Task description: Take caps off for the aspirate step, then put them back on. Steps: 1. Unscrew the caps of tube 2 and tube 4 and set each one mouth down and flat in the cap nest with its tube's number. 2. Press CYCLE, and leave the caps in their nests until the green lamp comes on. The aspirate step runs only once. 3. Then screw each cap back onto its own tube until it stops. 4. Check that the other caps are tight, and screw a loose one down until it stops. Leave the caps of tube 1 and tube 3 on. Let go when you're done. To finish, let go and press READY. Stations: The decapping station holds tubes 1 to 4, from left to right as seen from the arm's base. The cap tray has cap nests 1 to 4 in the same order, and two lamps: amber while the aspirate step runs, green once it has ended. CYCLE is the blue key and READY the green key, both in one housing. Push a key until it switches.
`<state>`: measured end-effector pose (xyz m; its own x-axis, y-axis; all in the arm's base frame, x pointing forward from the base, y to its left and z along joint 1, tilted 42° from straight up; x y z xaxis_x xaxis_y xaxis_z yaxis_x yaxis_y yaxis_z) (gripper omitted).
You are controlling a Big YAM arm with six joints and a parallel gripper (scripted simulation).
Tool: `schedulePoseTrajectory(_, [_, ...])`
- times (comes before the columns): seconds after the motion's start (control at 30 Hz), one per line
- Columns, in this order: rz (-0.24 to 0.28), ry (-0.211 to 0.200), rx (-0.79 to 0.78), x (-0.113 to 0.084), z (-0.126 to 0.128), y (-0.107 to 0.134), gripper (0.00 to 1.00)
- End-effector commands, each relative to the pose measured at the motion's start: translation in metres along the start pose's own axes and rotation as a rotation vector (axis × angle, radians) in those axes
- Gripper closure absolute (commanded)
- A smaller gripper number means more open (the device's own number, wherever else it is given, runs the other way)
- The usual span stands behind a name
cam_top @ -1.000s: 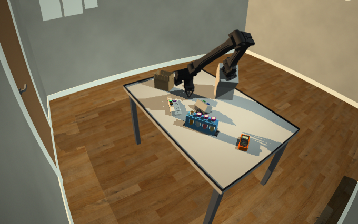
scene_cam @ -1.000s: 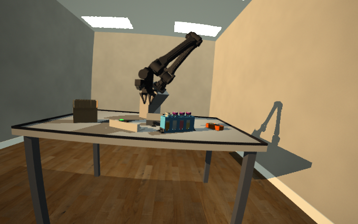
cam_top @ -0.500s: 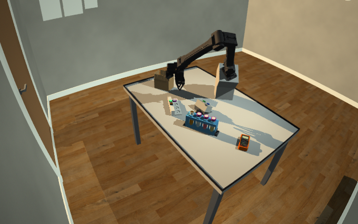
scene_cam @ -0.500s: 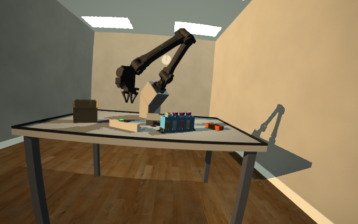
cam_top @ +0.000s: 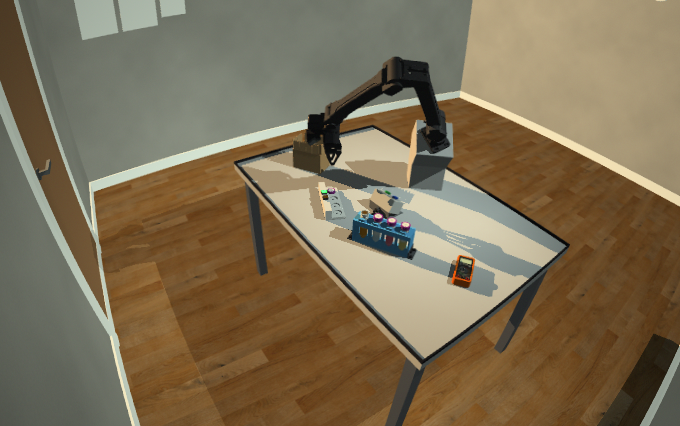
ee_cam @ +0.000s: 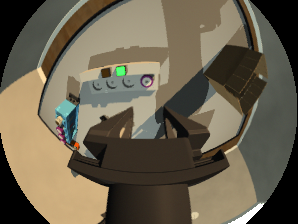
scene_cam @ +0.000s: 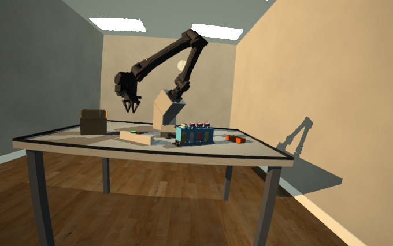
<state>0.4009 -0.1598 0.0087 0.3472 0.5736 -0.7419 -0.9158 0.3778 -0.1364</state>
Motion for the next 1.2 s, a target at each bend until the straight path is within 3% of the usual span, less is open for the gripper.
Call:
schedulePoseTrajectory(0.0, [0.002, -0.004, -0.056, 0.005, 0.011, -0.001, 0.53])
schedulePoseTrajectory(0.03, [0.02, -0.006, -0.019, 0.017, 0.006, 0.003, 0.53])
schedulePoseTrajectory(0.3, [0.021, -0.002, -0.018, 0.057, 0.005, 0.005, 0.53])
schedulePoseTrajectory(0.5, [0.008, -0.001, -0.029, 0.086, 0.007, -0.003, 0.53])
schedulePoseTrajectory(0.57, [0.008, -0.001, -0.029, 0.086, 0.007, -0.003, 0.53])
schedulePoseTrajectory(0.9, [0.006, -0.002, -0.03, 0.136, 0.007, -0.003, 0.53])
schedulePoseTrajectory(1.0, [0.009, -0.002, -0.02, 0.134, 0.005, 0.0, 0.53])
schedulePoseTrajectory(1.07, [-0.038, 0.0, -0.019, 0.115, 0.003, -0.011, 0.53])
schedulePoseTrajectory(1.17, [-0.03, -0.003, -0.032, 0.119, 0.009, -0.011, 0.53])
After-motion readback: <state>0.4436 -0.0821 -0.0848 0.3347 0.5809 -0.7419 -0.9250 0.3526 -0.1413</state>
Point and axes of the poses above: the point where the finger pads meet when closed, its own x axis out along the fingers, its own z axis across the jaws, y = z × x, the point moved 8 cm from there along -x, back along the fingers, and after that the axes turned 2 degrees about x, right-handed, at the moved point
